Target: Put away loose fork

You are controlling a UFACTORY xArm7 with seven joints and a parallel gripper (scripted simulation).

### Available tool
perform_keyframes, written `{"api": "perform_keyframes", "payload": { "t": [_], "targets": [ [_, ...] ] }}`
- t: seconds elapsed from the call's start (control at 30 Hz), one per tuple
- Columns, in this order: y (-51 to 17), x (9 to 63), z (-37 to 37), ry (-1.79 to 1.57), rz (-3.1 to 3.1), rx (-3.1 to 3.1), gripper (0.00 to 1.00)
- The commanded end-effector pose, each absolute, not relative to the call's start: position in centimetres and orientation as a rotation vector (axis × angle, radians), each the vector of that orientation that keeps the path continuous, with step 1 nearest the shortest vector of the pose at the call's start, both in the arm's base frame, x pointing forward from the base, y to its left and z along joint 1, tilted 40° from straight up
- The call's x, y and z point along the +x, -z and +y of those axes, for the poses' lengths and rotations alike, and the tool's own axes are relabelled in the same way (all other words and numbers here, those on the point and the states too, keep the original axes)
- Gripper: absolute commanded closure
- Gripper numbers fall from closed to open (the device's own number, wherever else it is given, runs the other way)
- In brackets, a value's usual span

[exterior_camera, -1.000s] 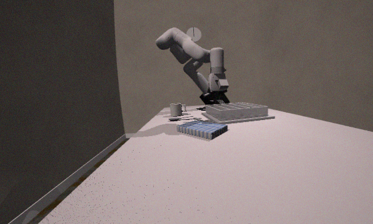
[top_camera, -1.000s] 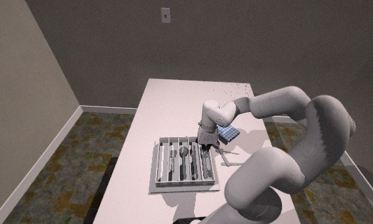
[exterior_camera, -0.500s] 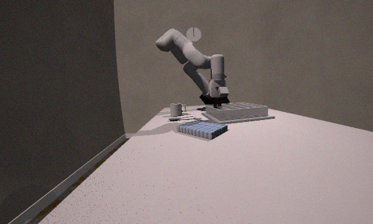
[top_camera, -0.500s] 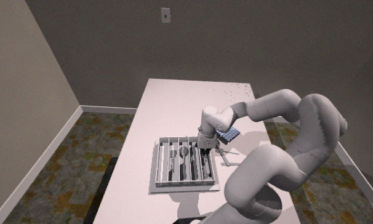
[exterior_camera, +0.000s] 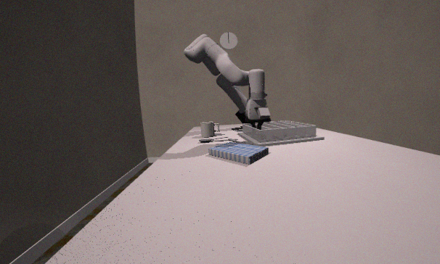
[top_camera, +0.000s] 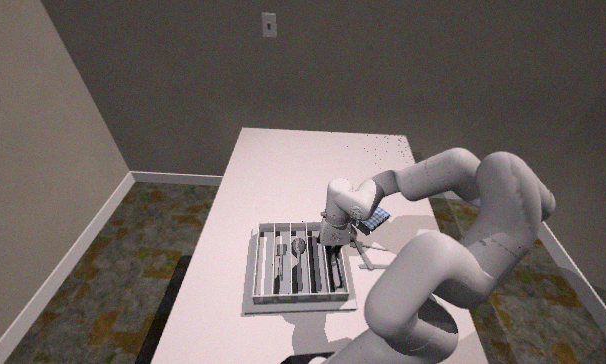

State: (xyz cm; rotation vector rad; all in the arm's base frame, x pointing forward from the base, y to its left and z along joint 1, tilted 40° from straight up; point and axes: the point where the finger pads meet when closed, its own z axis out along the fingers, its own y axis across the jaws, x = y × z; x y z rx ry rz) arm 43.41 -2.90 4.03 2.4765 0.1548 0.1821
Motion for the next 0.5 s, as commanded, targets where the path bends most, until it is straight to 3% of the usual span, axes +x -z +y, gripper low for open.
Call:
{"api": "perform_keyframes", "payload": {
  "t": [0.0,0.47],
  "targets": [
    [-3.94,43.6,-2.86,-0.187,0.157,2.477,0.97],
    [-3.78,43.65,-2.99,-0.187,0.157,2.477,0.97]
  ]
}}
